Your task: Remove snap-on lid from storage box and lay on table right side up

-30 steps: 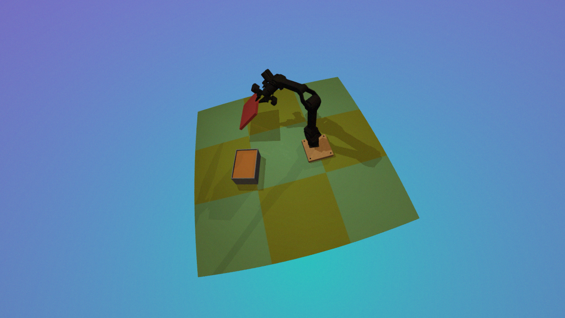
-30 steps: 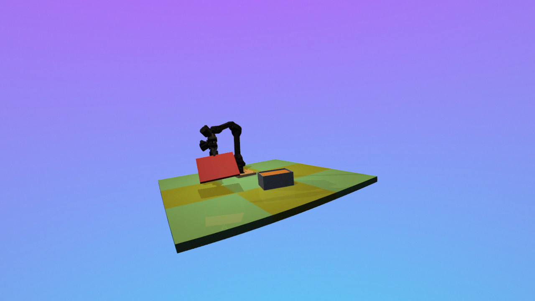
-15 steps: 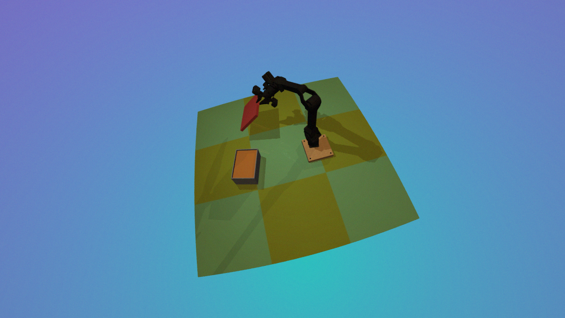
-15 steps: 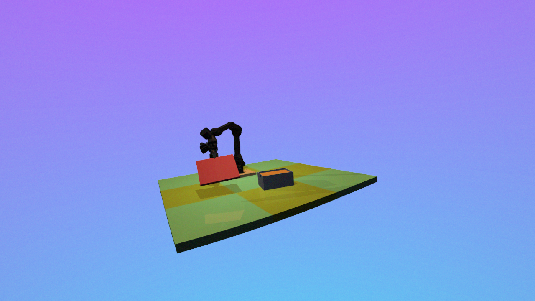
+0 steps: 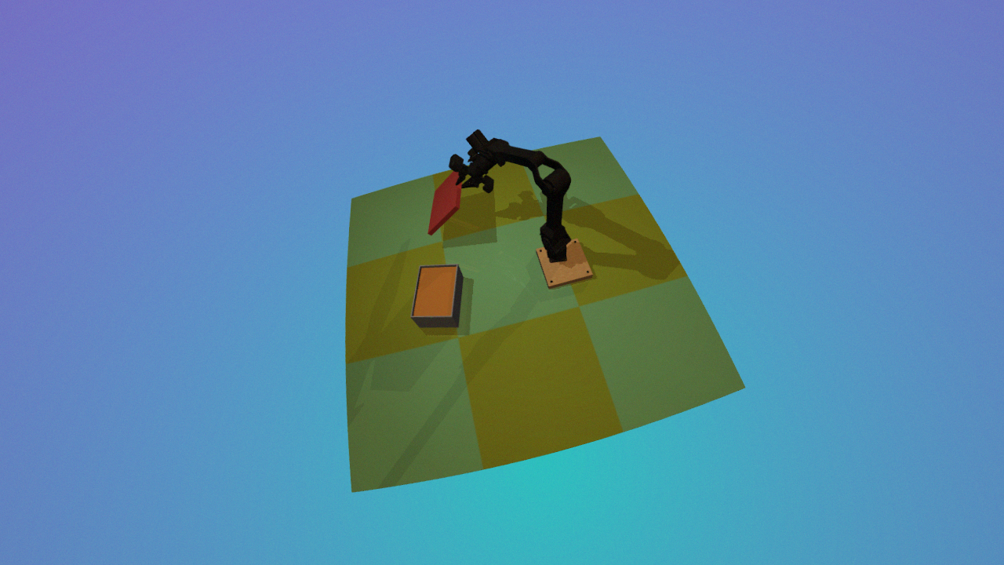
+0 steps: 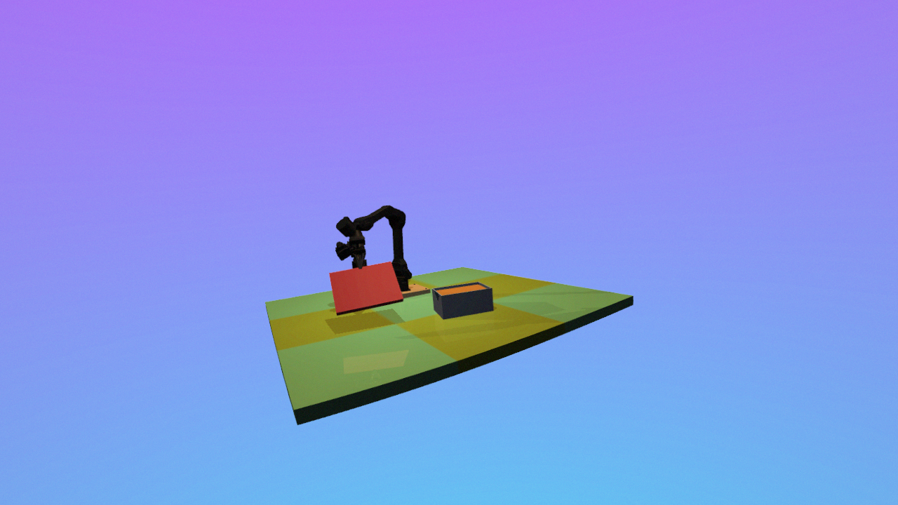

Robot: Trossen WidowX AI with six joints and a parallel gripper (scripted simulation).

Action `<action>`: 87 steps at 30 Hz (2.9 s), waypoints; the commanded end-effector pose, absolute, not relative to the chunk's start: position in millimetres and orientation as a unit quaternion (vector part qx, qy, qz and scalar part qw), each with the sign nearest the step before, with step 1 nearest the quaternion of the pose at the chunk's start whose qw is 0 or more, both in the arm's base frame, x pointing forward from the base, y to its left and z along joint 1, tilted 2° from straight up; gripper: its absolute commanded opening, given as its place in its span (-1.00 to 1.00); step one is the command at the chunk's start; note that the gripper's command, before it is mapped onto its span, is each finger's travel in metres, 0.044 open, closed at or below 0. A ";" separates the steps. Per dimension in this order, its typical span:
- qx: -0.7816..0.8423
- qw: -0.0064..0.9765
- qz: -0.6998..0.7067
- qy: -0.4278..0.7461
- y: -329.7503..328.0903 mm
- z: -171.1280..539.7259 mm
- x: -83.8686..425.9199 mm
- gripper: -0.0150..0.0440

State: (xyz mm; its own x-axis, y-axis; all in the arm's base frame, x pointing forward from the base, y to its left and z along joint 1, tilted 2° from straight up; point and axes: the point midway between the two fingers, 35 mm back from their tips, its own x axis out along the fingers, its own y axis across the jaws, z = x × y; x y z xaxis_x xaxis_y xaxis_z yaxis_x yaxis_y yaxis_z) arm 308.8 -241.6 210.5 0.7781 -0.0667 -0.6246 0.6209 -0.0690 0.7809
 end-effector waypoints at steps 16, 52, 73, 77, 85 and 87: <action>0.680 0.655 -0.258 0.202 -241.1 197.5 310.5 -0.49; 0.680 0.655 -0.258 0.202 -240.9 168.6 311.4 -0.49; 0.680 0.655 -0.258 0.202 -240.8 151.7 312.0 -0.49; 0.680 0.655 -0.258 0.202 -240.8 148.5 312.1 -0.49; 0.680 0.655 -0.258 0.202 -240.7 142.1 312.3 -0.49; 0.680 0.655 -0.258 0.202 -240.7 140.5 312.4 -0.49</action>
State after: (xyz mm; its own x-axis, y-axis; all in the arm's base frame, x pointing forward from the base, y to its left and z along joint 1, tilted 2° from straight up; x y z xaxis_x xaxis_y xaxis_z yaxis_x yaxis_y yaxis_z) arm 311.2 -240.4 140.5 0.7791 -0.0621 -0.6239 0.6207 -0.0640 0.7814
